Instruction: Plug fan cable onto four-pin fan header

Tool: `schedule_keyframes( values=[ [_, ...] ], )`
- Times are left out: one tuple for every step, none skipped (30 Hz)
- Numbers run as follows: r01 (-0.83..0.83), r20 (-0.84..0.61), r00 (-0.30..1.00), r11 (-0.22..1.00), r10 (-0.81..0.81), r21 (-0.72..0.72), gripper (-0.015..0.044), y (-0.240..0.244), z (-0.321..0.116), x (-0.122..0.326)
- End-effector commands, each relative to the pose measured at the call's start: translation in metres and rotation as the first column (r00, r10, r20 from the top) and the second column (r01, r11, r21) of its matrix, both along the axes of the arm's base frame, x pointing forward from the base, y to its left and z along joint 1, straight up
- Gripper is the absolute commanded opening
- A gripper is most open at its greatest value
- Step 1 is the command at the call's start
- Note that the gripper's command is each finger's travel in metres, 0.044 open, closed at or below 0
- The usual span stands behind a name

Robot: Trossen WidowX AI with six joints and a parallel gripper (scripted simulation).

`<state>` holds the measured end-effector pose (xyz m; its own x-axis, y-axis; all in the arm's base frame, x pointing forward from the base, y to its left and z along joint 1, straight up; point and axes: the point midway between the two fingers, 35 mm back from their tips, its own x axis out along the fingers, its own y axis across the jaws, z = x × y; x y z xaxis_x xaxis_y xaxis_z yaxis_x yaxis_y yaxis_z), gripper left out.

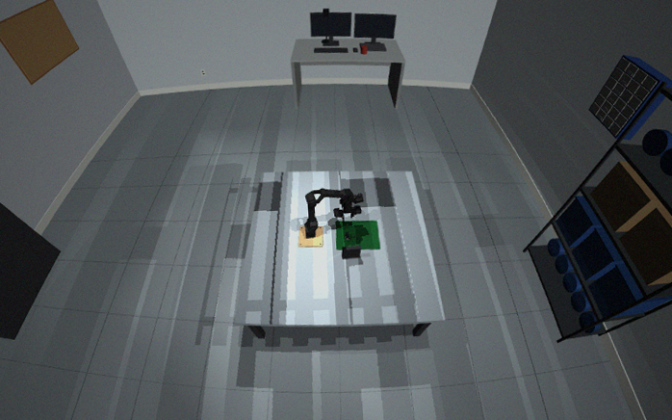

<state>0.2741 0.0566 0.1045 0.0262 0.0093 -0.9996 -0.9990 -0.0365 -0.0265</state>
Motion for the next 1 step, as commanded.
schedule_keyframes(
  values=[
    [0.015,-0.006,1.0,1.0,-0.015,0.0,0.026,0.0154,-0.0006,-0.0009]
  ],
)
